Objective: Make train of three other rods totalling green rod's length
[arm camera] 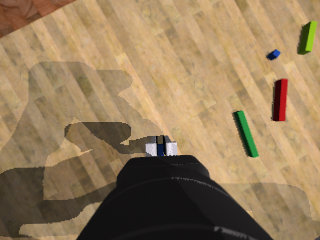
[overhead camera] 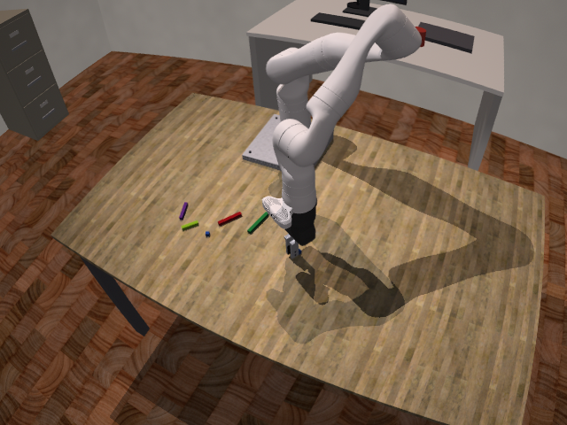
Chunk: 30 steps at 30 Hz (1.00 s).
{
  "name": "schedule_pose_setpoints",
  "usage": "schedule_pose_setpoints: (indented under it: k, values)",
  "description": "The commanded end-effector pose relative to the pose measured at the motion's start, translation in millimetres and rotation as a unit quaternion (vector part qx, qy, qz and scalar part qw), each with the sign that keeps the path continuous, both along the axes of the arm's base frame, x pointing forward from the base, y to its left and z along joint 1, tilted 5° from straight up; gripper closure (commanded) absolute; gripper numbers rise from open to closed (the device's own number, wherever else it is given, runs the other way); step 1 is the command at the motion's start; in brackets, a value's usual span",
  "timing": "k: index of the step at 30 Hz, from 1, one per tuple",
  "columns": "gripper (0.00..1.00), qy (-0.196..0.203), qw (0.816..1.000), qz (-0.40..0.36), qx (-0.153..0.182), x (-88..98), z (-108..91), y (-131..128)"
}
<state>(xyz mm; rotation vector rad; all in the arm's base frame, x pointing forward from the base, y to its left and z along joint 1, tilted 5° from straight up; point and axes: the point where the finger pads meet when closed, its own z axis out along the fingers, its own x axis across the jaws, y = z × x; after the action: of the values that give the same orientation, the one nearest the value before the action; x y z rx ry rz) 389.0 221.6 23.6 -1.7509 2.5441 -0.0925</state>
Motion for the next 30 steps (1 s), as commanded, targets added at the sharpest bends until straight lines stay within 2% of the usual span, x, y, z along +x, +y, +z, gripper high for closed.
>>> schedule_pose_setpoints:
  k: [1, 30]
  values:
    - [0.76, -0.001, 1.0, 0.0, 0.001, 0.4, 0.6, 0.3]
    - [0.76, -0.001, 1.0, 0.0, 0.001, 0.9, -6.2, 0.2]
